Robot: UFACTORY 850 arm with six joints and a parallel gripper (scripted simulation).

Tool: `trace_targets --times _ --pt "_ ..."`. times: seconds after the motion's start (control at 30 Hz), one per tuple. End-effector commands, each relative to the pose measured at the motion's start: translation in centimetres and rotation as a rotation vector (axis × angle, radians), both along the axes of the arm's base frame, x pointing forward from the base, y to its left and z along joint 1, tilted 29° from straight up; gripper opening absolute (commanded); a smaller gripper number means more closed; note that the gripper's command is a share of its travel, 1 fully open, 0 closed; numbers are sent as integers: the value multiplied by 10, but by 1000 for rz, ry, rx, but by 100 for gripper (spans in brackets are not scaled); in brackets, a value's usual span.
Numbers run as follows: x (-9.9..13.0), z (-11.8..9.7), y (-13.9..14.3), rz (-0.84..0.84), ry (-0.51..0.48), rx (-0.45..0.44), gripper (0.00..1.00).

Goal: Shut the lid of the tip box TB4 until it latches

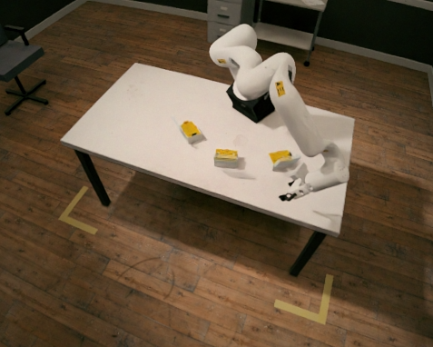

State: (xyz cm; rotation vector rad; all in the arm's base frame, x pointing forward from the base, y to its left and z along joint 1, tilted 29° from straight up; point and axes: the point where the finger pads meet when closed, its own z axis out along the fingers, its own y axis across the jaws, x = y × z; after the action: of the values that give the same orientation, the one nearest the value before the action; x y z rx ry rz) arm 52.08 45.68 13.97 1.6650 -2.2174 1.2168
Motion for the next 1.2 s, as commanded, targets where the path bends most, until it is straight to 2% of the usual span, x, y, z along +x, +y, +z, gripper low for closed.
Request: trace_targets --times 0.0,0.53,0.6,0.9,0.97,1.17 --pt "0 1 1 0 -1 2 100" --pt "0 1 1 0 -1 2 100" --pt "7 4 -6 21 -34 -36 100" --pt "39 14 -34 21 -34 -36 100" --pt "45 16 -41 42 -62 -77 100" --pt "59 21 -55 42 -62 -77 100"
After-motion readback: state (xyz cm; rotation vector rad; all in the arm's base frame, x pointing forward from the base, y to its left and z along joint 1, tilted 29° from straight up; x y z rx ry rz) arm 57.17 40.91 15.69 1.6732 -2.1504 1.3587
